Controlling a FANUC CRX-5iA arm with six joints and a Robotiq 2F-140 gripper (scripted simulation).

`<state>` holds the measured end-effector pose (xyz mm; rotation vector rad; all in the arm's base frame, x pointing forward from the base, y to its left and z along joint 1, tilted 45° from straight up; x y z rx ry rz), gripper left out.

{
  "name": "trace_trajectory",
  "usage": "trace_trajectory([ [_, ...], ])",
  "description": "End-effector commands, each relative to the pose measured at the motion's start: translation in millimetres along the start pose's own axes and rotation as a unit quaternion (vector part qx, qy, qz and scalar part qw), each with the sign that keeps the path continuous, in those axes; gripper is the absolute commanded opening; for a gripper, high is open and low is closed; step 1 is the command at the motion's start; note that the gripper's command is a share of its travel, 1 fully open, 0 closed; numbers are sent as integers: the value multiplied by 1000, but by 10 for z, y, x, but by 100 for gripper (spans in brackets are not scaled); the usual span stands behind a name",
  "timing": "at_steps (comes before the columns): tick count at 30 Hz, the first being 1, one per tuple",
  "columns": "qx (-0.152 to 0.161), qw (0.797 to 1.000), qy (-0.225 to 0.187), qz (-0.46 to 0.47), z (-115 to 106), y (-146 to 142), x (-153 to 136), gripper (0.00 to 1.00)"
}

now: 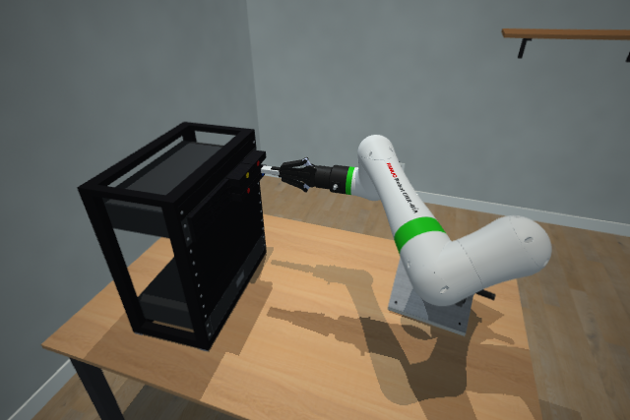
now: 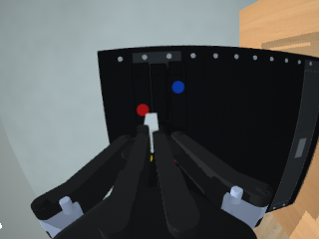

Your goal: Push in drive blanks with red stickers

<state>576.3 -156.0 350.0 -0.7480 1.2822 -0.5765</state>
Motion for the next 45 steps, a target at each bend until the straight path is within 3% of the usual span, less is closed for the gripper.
trace_trajectory([
  [1, 0, 1000, 0, 0, 0, -3, 1, 0],
  [13, 0, 1000, 0, 0, -40, 54, -125, 0],
  [27, 0, 1000, 0, 0, -241, 341, -752, 0],
  [36, 0, 1000, 0, 0, -256, 365, -804, 0],
  [45, 0, 1000, 0, 0, 120, 364, -804, 0],
])
Point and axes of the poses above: the point where the finger pads meet when closed, its own z axis out along the fingers, its own y axis across the jaws, x = y × z, the point moved 3 cm from there along -z, back along the fingers, and after that the axes turned 5 degrees about -z, right-handed, at the moved point
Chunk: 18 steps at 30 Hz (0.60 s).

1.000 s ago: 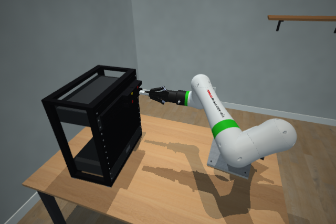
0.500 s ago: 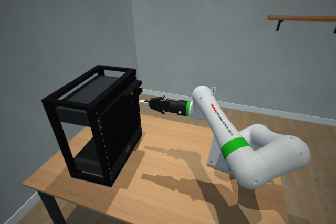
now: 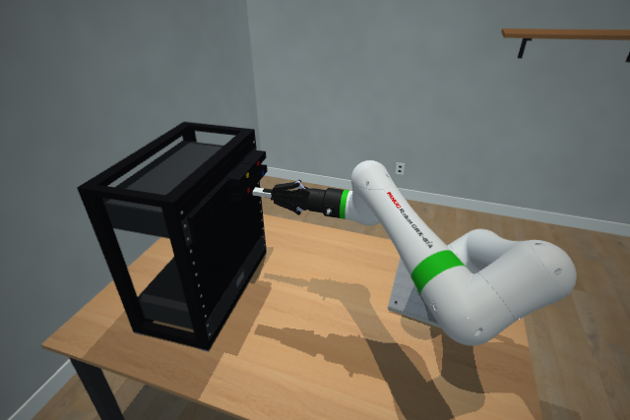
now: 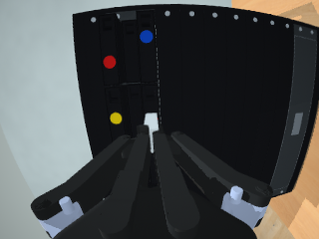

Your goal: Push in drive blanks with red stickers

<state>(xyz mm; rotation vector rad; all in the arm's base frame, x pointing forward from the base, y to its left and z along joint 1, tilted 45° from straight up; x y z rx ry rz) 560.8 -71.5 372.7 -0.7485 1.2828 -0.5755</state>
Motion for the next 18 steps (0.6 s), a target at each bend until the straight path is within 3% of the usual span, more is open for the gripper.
trace_trajectory([
  [1, 1, 1000, 0, 0, 101, -6, 3, 0],
  [18, 1, 1000, 0, 0, 115, -6, 3, 0],
])
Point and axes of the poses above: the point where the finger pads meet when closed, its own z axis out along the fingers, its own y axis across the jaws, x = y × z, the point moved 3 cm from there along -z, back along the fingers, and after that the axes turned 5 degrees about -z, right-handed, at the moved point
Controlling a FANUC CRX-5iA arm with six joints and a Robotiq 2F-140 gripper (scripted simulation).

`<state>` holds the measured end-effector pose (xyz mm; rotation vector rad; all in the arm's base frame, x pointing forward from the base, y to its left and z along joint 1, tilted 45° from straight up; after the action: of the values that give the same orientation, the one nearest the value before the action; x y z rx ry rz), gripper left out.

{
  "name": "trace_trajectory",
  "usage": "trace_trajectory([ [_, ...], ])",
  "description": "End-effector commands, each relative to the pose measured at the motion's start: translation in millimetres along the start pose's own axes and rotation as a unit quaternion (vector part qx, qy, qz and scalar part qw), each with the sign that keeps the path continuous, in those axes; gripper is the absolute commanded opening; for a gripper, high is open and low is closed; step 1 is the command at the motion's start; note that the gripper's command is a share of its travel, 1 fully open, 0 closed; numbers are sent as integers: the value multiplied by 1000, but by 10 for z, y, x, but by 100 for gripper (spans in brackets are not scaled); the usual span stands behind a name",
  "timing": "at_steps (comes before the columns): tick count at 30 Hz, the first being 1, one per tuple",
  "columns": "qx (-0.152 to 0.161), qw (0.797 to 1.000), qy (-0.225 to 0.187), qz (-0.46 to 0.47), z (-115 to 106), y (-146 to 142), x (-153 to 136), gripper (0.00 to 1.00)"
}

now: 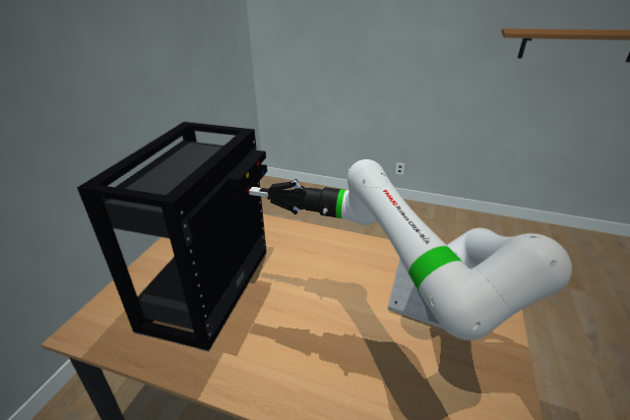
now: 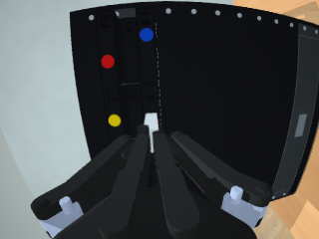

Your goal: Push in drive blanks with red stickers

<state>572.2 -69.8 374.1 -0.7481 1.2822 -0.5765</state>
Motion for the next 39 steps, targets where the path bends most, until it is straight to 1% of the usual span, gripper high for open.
trace_trajectory([
  [1, 0, 1000, 0, 0, 0, -3, 1, 0],
  [21, 0, 1000, 0, 0, 1, -3, 1, 0],
  [29, 0, 1000, 0, 0, 95, -4, 1, 0],
  [39, 0, 1000, 0, 0, 100, -4, 1, 0],
])
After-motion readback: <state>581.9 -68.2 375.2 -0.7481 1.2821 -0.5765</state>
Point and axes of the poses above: the point where the finger pads meet when closed, its own z axis out along the fingers, its own y axis across the jaws, x = y × z, the point moved 3 cm from there along -z, back along the fingers, and after that the axes turned 5 degrees about -z, right-handed, at the moved point
